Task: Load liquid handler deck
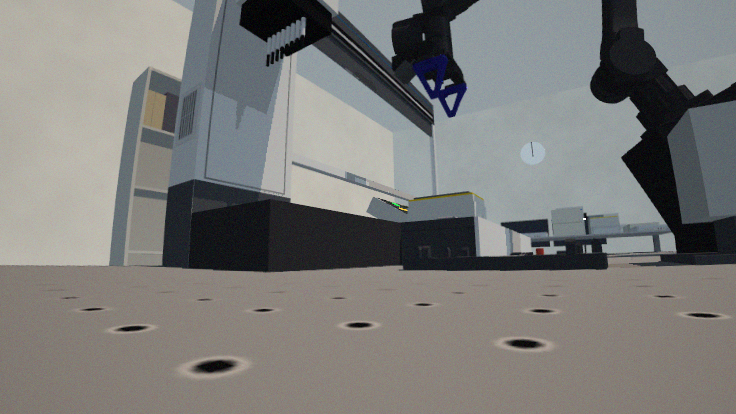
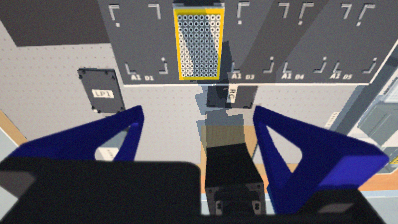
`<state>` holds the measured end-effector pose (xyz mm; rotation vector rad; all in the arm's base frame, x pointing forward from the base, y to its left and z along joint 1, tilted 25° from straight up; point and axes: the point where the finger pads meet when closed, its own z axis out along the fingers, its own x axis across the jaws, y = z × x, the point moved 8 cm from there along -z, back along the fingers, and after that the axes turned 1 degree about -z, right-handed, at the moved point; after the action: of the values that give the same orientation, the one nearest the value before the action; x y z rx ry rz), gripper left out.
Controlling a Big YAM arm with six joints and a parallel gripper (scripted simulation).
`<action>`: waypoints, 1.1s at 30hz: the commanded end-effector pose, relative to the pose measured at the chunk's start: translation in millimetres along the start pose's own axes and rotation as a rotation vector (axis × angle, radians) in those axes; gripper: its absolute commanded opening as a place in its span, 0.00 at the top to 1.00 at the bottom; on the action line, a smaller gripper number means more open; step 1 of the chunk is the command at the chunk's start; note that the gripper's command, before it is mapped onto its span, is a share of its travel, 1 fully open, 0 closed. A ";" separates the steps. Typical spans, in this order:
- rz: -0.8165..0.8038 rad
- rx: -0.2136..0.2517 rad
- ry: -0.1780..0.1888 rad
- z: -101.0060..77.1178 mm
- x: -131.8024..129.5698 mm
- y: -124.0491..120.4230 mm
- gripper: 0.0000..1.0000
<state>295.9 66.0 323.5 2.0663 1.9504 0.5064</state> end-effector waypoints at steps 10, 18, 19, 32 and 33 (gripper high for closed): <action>0.227 -0.035 0.016 -0.3 3.8 -51.3 0.00; 0.365 -0.014 -0.001 8.0 0.6 -68.0 0.00; 0.387 -0.025 0.005 3.6 1.7 -64.0 0.00; 0.616 -0.036 0.025 -1.7 3.9 -66.2 0.00; 0.616 -0.036 0.025 -1.7 3.9 -66.2 0.00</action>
<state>232.7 73.2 281.6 2.5971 1.3568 0.6003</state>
